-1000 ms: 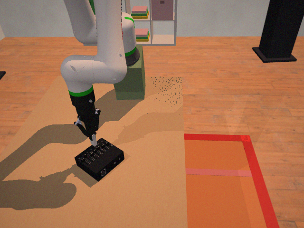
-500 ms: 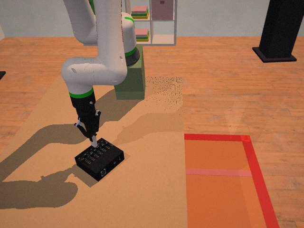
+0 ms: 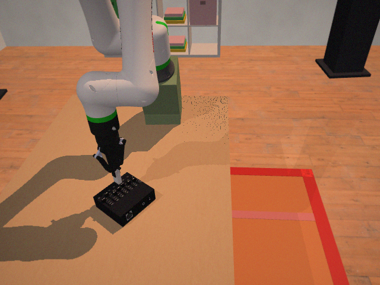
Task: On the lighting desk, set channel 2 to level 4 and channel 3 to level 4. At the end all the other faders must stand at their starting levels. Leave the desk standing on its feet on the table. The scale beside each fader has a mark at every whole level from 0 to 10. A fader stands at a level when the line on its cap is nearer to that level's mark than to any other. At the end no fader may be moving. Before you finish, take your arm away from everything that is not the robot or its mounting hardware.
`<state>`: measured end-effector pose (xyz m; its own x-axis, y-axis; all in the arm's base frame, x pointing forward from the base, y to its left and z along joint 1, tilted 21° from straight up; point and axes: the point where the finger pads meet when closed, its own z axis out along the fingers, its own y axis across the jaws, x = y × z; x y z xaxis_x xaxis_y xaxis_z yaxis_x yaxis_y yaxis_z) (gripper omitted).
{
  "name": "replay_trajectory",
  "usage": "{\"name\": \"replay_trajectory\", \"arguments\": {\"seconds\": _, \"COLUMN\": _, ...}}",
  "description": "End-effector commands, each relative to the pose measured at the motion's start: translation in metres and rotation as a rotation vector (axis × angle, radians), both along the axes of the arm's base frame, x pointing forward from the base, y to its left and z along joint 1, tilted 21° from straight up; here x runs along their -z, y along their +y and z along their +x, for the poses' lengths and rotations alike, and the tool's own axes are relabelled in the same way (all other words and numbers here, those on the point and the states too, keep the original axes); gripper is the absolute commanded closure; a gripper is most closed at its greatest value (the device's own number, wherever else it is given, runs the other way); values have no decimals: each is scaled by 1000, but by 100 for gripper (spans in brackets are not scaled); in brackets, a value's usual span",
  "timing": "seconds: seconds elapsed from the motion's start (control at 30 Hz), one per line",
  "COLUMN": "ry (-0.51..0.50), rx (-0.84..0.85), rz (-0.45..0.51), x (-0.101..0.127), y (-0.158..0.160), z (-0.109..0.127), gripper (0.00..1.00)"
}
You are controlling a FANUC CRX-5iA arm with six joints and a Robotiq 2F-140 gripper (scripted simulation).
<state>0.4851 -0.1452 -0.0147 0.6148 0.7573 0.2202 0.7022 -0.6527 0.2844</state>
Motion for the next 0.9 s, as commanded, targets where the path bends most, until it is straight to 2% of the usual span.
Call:
{"name": "replay_trajectory", "arguments": {"seconds": 0.0, "ry": 0, "rx": 0, "rz": 0, "x": 0, "y": 0, "z": 0, "gripper": 100}}
{"name": "replay_trajectory", "arguments": {"seconds": 0.87, "ry": 0, "rx": 0, "rz": 0, "x": -3, "y": 8, "z": 7, "gripper": 100}}
